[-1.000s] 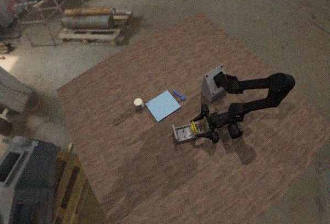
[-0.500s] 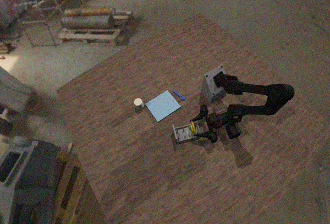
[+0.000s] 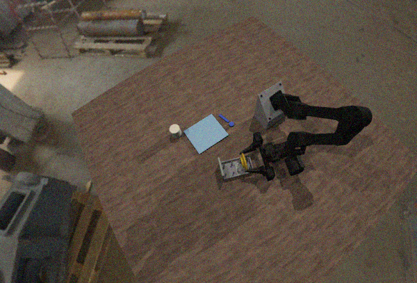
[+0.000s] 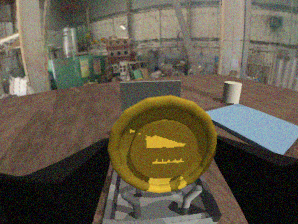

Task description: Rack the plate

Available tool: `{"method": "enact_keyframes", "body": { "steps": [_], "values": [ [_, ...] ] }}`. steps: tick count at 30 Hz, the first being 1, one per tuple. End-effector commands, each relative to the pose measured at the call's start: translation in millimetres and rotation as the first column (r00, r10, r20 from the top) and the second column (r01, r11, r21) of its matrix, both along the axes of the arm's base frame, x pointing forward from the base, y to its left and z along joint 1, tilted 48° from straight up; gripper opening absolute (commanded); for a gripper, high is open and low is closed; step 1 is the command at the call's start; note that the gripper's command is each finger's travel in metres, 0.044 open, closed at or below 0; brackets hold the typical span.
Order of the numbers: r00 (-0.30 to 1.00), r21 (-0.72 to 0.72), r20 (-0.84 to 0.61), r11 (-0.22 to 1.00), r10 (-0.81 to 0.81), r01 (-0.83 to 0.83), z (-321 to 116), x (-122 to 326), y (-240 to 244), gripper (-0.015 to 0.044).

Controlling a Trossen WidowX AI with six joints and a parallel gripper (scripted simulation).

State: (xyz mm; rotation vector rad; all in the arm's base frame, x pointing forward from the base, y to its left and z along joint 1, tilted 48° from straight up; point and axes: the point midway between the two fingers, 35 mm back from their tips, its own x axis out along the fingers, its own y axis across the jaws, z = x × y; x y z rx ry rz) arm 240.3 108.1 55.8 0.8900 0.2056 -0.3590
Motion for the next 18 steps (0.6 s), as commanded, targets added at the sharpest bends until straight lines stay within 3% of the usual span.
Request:
{"method": "enact_keyframes", "body": {
  "steps": [1, 5, 18],
  "values": [
    [1.0, 0.0, 0.0, 1.0, 0.0, 0.0, 0, 0, 0, 0.0289],
    [1.0, 0.0, 0.0, 1.0, 0.0, 0.0, 0, 0, 0, 0.0394],
    [1.0, -0.004, -0.019, 1.0, -0.005, 0.005, 16, 5, -14, 0.04]
  ]
}}
